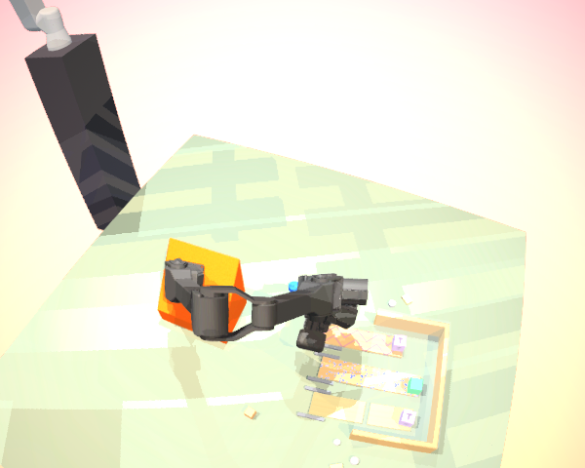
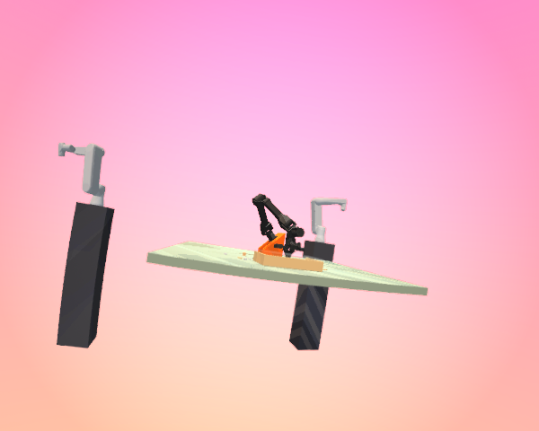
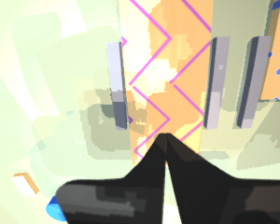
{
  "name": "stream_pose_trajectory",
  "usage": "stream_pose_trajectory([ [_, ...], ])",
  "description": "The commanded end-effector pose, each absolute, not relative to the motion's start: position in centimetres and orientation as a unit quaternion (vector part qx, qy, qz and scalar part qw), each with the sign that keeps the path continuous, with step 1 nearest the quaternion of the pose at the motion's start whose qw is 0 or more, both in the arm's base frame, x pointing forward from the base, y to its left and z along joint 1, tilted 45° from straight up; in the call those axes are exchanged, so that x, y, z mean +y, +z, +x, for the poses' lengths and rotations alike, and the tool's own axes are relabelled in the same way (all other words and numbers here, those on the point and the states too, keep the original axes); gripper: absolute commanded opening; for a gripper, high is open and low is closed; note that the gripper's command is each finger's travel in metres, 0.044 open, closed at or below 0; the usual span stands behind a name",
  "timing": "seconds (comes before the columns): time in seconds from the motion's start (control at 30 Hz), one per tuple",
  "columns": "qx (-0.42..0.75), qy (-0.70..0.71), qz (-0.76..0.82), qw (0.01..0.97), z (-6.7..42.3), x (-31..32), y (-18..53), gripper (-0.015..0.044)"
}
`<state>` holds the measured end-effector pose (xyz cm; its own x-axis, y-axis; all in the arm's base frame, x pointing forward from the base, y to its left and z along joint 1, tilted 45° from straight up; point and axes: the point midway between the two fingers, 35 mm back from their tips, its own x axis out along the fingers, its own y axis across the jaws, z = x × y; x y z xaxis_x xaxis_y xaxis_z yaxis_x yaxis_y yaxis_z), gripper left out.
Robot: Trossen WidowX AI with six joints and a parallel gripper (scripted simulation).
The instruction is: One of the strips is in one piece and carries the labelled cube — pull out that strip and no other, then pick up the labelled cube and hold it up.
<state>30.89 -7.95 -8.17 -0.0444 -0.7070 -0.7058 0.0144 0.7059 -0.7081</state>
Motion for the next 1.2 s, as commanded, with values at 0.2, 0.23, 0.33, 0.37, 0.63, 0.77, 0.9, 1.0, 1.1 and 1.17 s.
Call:
stream_pose_trajectory([
  [0.2, 0.675, -0.282, -0.258, 0.632, 28.5, -8.2, -8.5, 0.0],
  [0.23, 0.675, -0.282, -0.258, 0.631, 28.4, -8.2, -8.5, 0.0],
  [0.33, 0.675, -0.282, -0.258, 0.631, 28.0, -8.1, -8.5, 0.0],
  [0.37, 0.675, -0.282, -0.258, 0.631, 27.8, -8.1, -8.5, 0.0],
  [0.63, 0.675, -0.282, -0.258, 0.631, 26.7, -8.1, -8.4, 0.0],
  [0.77, 0.675, -0.282, -0.258, 0.631, 26.1, -8.0, -8.4, 0.0],
  [0.9, 0.675, -0.282, -0.258, 0.631, 25.5, -8.0, -8.4, 0.0],
  [1.0, 0.675, -0.282, -0.258, 0.631, 25.1, -8.0, -8.4, 0.0],
  [1.1, 0.675, -0.282, -0.258, 0.631, 24.6, -7.9, -8.4, 0.0],
  [1.17, 0.675, -0.282, -0.258, 0.631, 24.3, -7.9, -8.4, 0.0],
])
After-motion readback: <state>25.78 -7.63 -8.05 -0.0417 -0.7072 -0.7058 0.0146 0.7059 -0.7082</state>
